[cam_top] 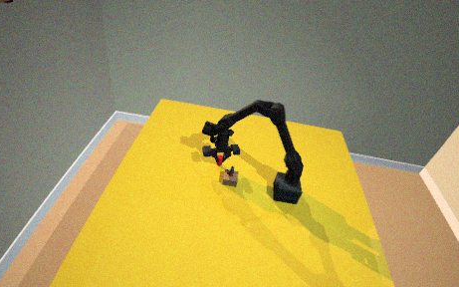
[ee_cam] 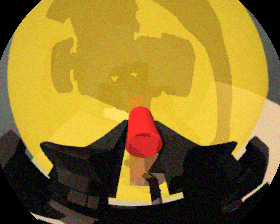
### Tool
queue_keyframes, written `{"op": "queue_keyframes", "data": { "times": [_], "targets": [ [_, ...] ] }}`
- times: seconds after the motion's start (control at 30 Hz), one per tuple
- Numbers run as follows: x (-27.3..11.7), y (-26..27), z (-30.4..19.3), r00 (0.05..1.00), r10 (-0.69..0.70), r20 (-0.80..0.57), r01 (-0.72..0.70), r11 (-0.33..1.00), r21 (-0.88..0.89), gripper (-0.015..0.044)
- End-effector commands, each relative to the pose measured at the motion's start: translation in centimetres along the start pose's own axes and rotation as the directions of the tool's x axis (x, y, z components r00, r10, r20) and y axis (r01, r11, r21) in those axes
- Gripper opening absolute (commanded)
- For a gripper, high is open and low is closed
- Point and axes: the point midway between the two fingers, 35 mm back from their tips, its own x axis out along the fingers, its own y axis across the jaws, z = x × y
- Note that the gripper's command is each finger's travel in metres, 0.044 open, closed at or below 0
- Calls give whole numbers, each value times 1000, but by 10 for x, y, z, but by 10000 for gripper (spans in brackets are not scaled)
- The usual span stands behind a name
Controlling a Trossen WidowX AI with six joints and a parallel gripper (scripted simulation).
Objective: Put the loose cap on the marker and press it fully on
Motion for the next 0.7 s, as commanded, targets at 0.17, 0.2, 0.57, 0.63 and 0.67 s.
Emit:
{"op": "queue_keyframes", "data": {
  "times": [0.17, 0.2, 0.57, 0.63, 0.67],
  "targets": [
    [-36, 2, 2, 1000, 8, 11, -8, 1000, -1, 0],
    [-40, 2, 2, 1000, 8, 11, -8, 1000, -1, 0],
    [-64, 0, -16, 1000, 9, 9, -9, 1000, -1, 0],
    [-68, -1, -24, 1000, 9, 8, -9, 1000, -1, 0],
    [-71, -1, -28, 1000, 9, 7, -9, 1000, -1, 0]
  ]
}}
